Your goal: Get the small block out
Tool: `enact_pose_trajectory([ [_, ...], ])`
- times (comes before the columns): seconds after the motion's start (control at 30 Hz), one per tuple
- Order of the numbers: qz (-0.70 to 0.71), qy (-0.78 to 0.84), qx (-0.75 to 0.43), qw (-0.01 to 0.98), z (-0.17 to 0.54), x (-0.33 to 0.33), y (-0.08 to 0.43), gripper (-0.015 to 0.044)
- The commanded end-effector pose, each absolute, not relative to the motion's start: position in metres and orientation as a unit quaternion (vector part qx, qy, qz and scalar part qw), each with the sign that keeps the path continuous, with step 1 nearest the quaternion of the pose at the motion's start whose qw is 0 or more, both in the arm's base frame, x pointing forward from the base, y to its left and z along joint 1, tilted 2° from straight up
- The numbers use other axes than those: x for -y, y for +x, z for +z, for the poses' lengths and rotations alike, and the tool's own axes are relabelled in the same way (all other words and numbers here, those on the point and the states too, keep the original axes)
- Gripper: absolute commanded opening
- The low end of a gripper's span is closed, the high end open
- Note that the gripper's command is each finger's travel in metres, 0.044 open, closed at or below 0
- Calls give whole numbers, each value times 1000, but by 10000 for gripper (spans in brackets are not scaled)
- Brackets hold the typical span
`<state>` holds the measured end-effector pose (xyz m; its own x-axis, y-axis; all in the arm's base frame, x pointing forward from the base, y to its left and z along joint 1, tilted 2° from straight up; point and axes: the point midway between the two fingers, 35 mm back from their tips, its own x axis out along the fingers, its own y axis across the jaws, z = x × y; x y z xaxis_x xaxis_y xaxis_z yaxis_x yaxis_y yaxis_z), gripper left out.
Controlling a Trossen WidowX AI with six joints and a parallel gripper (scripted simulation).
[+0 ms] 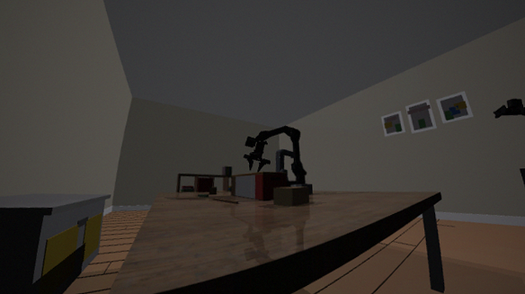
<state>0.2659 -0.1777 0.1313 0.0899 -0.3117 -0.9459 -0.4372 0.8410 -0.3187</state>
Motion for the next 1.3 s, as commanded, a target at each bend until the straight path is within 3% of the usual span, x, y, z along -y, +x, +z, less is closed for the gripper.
enact_pose_trajectory([
  [0.0,-225,96,-611,753,126,182,251,285],
  [0.6,-457,495,-412,614,129,189,238,285],
  [1.27,-561,784,-108,242,133,194,225,285],
])
